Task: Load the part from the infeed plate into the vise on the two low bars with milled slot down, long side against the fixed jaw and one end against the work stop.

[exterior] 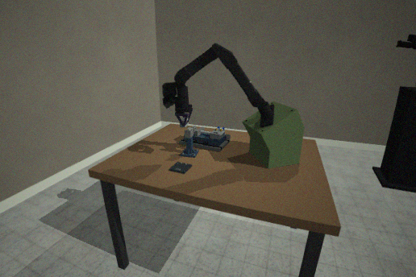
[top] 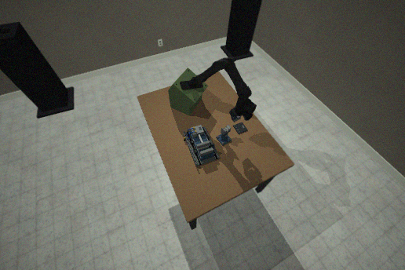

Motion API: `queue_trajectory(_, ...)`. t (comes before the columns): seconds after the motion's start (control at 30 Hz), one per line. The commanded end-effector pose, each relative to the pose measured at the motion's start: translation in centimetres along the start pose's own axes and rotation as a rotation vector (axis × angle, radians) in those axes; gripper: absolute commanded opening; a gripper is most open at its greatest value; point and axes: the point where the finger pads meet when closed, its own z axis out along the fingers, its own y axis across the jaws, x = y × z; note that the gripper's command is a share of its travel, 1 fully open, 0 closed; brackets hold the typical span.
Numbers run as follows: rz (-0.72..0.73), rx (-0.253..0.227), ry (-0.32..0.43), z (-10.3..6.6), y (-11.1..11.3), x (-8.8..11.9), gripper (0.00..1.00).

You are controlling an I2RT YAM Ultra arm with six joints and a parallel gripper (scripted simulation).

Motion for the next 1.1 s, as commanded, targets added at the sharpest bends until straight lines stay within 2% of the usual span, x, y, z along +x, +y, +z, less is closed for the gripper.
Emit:
queue_trajectory(0.0, 0.108, -0.019, -0.076, -2.1, -0.1, -1.2, 0.0)
queue_trajectory(0.1, 0.199, -0.018, -0.058, -1.7, -0.7, -0.7, 0.0)
queue_trajectory(0.47, 0.517, -0.027, -0.056, -1.7, -2.5, -0.7, 0.0)
queue_trajectory(0.53, 0.517, -0.027, -0.056, -1.7, -2.5, -0.7, 0.0)
queue_trajectory(0.83, 0.762, -0.032, -0.055, -1.7, -3.9, -0.7, 0.0)
queue_trajectory(0.87, 0.784, -0.041, -0.07, -2.1, -4.0, -1.2, 0.0)
queue_trajectory(1.07, 0.913, -0.037, -0.054, -1.8, -4.8, -0.7, 0.0)
